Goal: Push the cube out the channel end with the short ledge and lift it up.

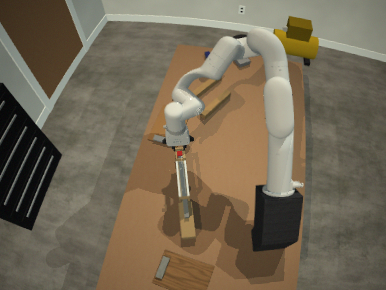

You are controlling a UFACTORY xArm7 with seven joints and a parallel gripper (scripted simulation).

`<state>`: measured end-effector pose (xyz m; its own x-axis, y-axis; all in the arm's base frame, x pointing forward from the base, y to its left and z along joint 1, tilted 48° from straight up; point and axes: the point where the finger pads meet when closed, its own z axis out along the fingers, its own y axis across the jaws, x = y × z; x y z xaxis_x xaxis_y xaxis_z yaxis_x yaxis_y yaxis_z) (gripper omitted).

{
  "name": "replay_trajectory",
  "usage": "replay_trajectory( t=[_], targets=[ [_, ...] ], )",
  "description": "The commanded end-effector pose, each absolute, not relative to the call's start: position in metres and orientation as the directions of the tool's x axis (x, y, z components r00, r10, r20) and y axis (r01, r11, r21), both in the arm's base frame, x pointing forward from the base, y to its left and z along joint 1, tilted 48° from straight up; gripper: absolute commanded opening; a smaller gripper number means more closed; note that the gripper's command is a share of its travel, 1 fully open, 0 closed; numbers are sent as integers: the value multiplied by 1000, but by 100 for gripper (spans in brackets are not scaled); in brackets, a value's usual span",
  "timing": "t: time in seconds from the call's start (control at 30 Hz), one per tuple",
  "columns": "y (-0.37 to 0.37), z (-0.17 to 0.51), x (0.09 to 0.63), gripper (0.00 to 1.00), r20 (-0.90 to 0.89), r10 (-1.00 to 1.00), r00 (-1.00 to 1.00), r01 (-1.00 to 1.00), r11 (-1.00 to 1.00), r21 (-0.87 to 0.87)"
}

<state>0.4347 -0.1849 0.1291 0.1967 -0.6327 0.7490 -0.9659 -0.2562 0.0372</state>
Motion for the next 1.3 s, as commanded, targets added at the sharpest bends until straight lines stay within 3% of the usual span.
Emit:
replay_trajectory(
  t=[0.0, 0.87, 1.27],
  targets=[
    [-182, 130, 436, 43, 739, -638, 215, -962, -268, 49],
    [-182, 130, 436, 43, 739, -638, 215, -962, -268, 49],
    [-214, 100, 445, 43, 737, -640, 216, -963, -264, 53]
  ],
)
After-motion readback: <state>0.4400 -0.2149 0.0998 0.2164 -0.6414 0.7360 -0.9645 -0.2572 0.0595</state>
